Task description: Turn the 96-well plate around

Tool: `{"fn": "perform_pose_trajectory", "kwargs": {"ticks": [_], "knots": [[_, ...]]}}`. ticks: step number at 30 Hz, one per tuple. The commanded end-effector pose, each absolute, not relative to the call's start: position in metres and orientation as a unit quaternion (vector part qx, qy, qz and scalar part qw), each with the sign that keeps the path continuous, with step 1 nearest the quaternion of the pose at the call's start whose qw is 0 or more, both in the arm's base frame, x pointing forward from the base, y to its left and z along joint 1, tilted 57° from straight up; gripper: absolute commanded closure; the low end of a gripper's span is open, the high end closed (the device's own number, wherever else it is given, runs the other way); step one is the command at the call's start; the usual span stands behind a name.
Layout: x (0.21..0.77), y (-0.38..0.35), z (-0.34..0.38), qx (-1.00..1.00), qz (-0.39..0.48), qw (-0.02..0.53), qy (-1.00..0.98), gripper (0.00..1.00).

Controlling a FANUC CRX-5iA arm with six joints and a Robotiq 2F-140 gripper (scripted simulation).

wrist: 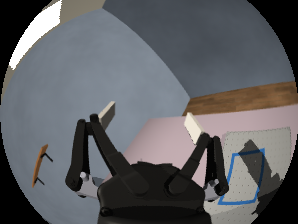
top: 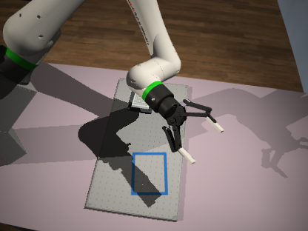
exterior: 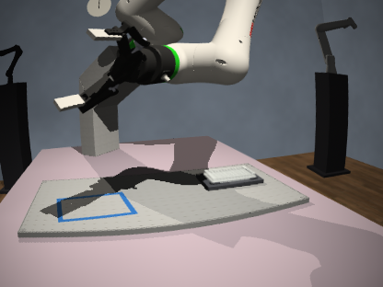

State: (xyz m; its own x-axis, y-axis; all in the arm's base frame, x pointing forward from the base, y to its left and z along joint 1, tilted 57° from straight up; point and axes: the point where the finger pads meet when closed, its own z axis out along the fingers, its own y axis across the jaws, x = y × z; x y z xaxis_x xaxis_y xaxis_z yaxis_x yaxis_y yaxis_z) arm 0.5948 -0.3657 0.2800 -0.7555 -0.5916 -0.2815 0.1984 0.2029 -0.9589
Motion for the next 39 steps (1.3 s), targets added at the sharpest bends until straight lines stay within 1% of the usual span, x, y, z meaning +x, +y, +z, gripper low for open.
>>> {"fn": "perform_pose_trajectory", "kwargs": {"ticks": [1,17,25,39], "knots": [[0.595,-0.366,0.280,-0.139,-0.616,0.321,0.706,0.00],[0.595,-0.366,0.280,-0.139,-0.616,0.321,0.706,0.00],[0.618,-0.335,0.287,-0.242,-0.618,0.307,0.682,0.00],[0.644,-0.288,0.295,-0.357,-0.620,0.288,0.637,0.00]]}}
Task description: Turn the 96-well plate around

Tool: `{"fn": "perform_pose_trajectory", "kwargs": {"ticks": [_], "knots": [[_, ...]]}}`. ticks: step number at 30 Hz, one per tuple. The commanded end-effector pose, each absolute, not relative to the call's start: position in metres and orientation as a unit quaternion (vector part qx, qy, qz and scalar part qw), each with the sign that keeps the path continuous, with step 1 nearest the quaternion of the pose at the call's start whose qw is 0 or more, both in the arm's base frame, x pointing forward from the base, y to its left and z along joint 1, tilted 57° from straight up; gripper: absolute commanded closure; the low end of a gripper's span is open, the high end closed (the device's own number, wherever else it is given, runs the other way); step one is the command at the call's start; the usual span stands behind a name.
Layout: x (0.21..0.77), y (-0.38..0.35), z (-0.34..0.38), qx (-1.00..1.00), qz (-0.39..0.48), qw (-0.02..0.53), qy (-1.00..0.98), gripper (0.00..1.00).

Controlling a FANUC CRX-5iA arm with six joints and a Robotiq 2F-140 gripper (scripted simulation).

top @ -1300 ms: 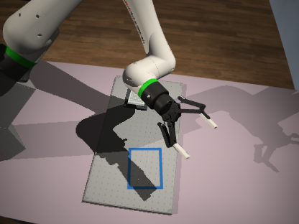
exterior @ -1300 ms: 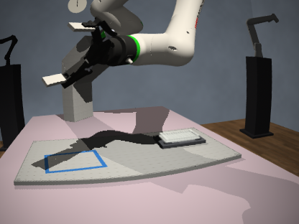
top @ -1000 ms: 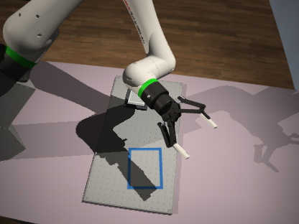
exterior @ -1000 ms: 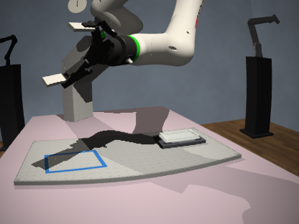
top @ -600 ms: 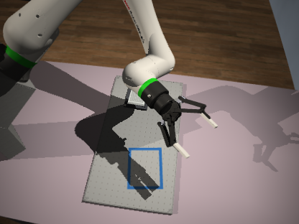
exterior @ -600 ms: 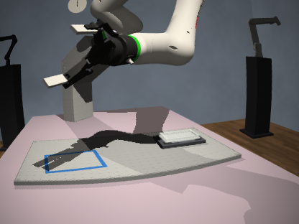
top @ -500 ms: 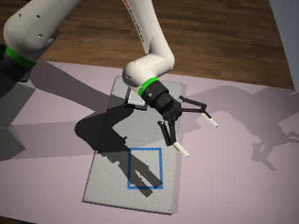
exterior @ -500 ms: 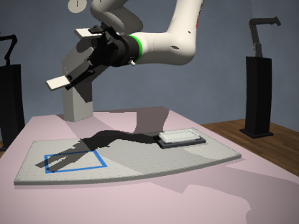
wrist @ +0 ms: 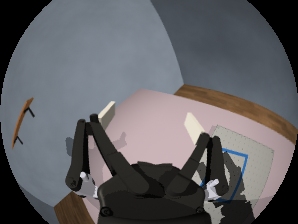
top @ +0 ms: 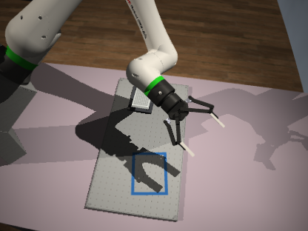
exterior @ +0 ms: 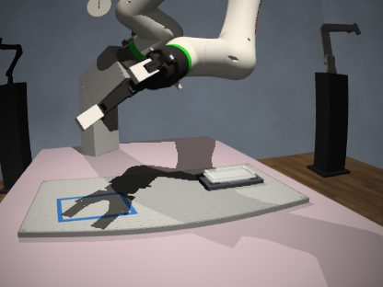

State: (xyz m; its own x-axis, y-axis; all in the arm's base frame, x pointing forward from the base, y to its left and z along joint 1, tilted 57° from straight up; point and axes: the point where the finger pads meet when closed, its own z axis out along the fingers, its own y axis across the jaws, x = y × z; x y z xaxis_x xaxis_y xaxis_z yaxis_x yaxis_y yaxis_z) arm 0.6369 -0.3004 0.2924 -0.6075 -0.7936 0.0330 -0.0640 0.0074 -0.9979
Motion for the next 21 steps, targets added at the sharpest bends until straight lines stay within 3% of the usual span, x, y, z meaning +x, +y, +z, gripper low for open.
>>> {"fn": "perform_pose_trajectory", "kwargs": {"ticks": [1,21], "knots": [[0.645,-0.284,0.295,-0.357,-0.620,0.288,0.637,0.00],[0.669,-0.206,0.304,-0.529,-0.621,0.252,0.521,0.00]]}}
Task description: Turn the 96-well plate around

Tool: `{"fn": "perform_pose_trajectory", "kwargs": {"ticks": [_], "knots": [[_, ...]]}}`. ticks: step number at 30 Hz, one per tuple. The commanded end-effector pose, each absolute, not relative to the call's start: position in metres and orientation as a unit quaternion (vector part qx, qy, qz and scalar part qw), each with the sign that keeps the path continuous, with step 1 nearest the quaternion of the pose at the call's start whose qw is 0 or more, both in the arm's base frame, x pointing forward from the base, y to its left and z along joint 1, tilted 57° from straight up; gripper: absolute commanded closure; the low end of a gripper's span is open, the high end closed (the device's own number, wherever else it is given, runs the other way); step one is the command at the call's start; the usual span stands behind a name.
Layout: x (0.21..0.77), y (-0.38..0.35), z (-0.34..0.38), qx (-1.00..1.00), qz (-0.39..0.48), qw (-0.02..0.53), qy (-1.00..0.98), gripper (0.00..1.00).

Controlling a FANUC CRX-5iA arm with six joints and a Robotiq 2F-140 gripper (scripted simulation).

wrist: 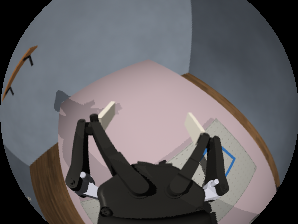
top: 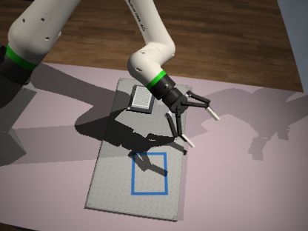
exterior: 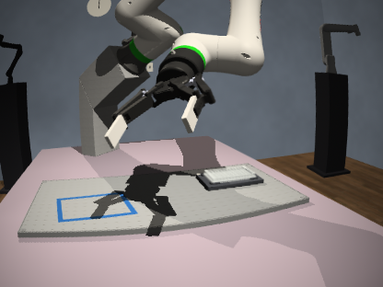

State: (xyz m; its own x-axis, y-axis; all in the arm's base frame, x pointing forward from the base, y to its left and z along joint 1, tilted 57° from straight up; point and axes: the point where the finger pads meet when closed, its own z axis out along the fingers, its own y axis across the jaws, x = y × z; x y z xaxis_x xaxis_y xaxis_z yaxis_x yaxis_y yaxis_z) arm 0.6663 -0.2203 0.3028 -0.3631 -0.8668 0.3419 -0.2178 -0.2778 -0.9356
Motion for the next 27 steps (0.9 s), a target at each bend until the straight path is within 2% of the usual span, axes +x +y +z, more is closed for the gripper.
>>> {"fn": "perform_pose_trajectory", "kwargs": {"ticks": [1,27], "knots": [[0.670,-0.201,0.305,-0.541,-0.621,0.249,0.510,0.00],[0.673,-0.097,0.308,-0.705,-0.614,0.193,0.297,0.00]]}}
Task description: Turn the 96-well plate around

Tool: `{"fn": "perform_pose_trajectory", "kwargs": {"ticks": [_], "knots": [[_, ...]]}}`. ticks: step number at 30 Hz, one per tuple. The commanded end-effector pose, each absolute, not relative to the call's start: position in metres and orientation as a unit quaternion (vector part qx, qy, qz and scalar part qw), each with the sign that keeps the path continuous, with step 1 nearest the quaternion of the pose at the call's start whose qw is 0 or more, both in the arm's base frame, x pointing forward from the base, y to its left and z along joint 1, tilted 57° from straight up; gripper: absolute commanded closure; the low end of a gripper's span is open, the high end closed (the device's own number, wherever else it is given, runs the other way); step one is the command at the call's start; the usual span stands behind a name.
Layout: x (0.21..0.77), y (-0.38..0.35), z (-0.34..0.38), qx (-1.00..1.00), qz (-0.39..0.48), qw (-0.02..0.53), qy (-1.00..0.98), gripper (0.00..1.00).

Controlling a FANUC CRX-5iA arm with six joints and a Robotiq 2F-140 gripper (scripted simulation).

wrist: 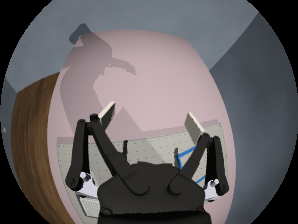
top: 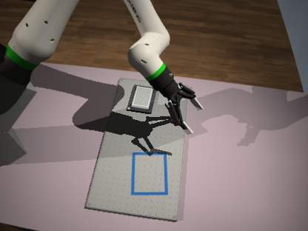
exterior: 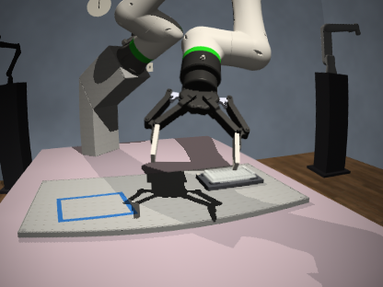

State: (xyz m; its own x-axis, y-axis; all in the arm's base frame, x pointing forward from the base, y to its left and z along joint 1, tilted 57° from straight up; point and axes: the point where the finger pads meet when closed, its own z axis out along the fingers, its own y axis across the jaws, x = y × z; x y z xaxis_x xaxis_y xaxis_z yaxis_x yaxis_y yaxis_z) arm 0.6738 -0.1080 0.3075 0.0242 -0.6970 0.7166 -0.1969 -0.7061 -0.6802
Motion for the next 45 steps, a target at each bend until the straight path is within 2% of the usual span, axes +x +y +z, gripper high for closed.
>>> {"fn": "perform_pose_trajectory", "kwargs": {"ticks": [1,32,45], "knots": [[0.672,-0.092,0.308,-0.713,-0.613,0.189,0.283,0.00],[0.632,0.025,0.297,-0.803,-0.585,0.113,-0.027,0.00],[0.597,0.073,0.287,-0.801,-0.561,0.072,-0.196,0.00]]}}
